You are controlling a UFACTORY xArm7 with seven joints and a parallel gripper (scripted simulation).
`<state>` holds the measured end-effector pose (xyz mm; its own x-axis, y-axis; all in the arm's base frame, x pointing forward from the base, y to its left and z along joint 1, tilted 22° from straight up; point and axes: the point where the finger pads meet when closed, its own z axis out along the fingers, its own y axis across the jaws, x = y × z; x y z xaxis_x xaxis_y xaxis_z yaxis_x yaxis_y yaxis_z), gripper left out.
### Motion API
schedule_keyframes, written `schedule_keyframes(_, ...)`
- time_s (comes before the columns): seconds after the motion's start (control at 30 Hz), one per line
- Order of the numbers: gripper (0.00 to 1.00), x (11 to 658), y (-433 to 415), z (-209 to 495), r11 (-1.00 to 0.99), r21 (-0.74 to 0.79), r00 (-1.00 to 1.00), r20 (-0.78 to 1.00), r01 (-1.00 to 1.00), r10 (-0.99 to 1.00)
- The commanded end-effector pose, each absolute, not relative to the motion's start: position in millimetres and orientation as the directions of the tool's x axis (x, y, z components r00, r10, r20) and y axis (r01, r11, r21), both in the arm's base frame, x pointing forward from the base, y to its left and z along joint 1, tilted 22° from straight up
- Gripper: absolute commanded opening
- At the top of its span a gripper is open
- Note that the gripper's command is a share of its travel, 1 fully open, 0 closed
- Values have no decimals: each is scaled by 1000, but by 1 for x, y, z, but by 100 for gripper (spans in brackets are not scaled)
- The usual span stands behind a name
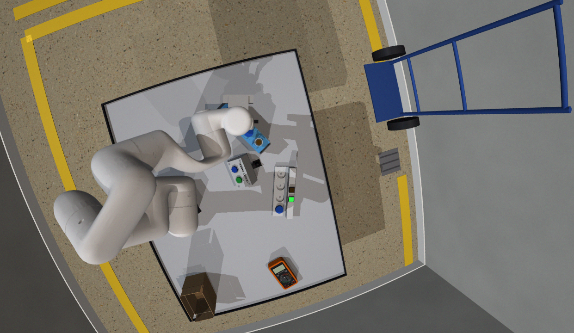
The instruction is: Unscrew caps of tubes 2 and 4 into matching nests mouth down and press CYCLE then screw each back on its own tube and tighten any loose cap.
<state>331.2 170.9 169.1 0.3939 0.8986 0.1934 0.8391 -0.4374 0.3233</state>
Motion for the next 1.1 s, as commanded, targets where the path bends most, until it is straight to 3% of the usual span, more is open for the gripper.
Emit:
schedule_keyframes(0.0, 46, 332, 171, 170, -447, 323, 404, 194, 834, 894)
schedule_keyframes(0.3, 46, 332, 171, 170, -447, 323, 404, 194, 834, 894)
schedule_keyframes(0.43, 46, 331, 171, 171, -162, 366, 139, 89, 916, 986)
schedule_keyframes(0.67, 46, 331, 171, 171, 16, 376, -26, 22, 926, 999)
schedule_keyframes(0.73, 46, 332, 171, 171, 169, 375, -168, -37, 911, 985)
schedule_keyframes(1.07, 46, 332, 171, 171, 530, 333, -501, -177, 779, 847)
